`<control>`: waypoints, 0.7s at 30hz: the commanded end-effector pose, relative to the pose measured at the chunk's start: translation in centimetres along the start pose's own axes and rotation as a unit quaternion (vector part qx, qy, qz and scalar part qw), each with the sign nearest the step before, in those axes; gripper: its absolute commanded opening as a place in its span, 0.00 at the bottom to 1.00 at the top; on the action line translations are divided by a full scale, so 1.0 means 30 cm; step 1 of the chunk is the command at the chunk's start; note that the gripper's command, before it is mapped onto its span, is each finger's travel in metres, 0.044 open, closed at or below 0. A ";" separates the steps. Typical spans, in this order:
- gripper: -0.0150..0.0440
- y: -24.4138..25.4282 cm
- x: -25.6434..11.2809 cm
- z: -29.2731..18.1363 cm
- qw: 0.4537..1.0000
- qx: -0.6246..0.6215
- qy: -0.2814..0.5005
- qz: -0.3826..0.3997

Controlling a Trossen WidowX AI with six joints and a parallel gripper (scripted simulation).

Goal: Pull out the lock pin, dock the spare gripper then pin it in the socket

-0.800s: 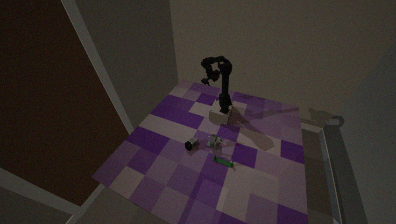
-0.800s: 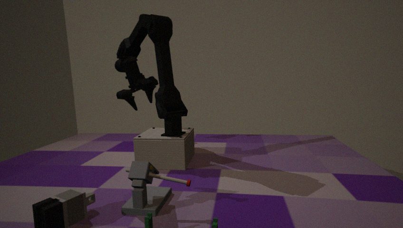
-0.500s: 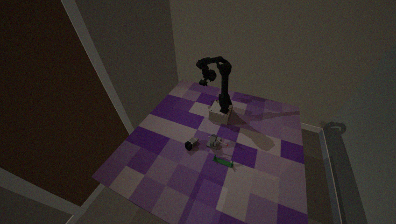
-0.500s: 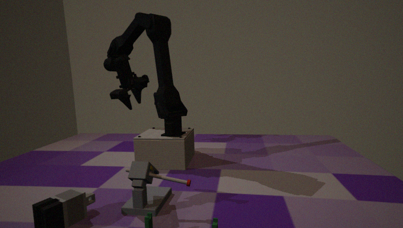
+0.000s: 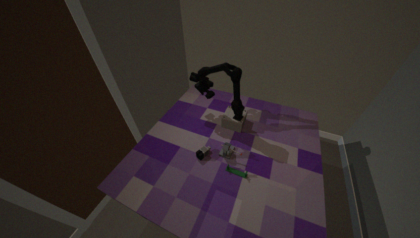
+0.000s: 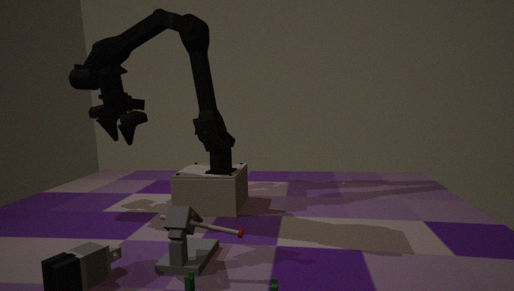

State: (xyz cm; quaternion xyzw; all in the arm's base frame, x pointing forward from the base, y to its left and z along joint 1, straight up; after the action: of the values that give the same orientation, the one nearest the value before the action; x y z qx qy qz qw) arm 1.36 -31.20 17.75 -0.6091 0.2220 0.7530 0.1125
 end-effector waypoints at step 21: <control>0.76 -0.777 -0.242 -0.486 0.366 -0.924 0.069 0.082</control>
State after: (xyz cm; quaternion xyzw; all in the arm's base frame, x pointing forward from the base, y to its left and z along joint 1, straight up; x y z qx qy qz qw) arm 22.48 -21.47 17.84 -0.4749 -0.4397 0.5787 -0.4962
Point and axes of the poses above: the point midway between the two fingers, 35 mm back from their tips, its own x axis out along the fingers, its own y axis across the jaws, z = x × y, the point moved 7 cm from there along -x, back along the fingers, and after that the axes turned 13 degrees about x, right-handed, at the moved point
